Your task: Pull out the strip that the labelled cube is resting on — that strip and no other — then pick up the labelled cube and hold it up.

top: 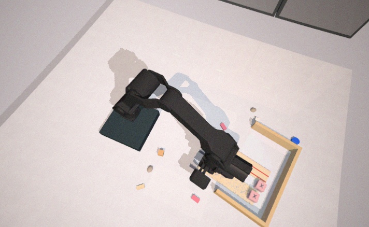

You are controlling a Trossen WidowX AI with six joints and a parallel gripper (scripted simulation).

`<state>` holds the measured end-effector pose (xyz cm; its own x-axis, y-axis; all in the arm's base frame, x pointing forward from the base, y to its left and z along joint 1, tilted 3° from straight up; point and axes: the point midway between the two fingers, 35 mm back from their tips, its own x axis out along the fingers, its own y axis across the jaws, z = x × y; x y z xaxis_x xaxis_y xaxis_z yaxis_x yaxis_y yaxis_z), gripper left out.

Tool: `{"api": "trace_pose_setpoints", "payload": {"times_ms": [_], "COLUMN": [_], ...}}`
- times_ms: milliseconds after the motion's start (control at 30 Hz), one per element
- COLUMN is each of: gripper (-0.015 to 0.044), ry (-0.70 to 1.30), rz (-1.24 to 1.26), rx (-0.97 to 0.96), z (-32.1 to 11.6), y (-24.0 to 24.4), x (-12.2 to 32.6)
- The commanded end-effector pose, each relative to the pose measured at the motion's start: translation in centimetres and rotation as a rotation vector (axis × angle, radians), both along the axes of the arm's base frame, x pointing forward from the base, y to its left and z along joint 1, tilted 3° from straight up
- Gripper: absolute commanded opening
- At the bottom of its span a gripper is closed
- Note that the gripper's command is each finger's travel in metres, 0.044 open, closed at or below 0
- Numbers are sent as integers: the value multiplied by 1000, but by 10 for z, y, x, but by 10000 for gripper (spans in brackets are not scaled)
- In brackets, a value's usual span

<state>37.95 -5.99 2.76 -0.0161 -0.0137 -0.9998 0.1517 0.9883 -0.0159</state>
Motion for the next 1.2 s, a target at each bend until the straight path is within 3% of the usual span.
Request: {"api": "trace_pose_setpoints", "payload": {"times_ms": [0,1167], "gripper": [0,0], "ry": [3,3], "rz": [2,2], "rx": [-1,0], "z": [-9,-31], "y": [1,2], "x": [-1,-3]}}
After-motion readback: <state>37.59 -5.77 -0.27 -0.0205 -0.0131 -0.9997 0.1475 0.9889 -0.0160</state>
